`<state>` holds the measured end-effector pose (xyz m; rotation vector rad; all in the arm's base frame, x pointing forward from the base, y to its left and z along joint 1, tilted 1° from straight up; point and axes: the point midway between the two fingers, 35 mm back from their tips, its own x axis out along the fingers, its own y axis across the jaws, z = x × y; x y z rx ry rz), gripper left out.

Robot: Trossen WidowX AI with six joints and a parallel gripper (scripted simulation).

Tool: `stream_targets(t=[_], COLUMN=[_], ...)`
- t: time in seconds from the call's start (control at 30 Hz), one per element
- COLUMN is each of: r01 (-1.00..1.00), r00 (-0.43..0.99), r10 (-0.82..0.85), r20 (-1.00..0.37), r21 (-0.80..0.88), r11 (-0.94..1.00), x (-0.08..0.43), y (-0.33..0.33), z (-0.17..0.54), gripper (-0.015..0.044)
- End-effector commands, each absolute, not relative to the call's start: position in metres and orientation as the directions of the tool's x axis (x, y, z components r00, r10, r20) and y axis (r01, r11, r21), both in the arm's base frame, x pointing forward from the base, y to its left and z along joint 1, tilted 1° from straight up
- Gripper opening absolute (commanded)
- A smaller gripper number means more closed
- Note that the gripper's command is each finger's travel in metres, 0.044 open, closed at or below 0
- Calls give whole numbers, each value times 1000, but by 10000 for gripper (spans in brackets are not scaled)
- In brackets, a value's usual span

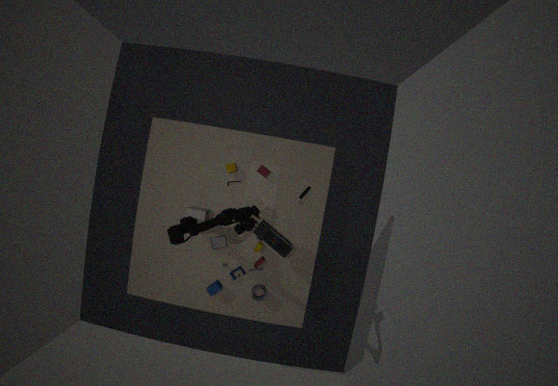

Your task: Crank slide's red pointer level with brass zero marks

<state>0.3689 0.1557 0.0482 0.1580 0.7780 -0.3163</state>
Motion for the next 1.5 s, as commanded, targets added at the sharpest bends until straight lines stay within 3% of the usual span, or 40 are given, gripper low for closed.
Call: stream_targets(t=[0.0, 1.33, 1.47], r01=[342, 342, 342], r00=[675, 674, 674], r10=[-222, -223, -223], r20=[-704, -704, -704], r21=[31, 30, 30], r11=[939, 939, 939], x=[369, 369, 369], y=[155, 156, 156], z=[40, -21, -21], gripper=[440, 440, 335])
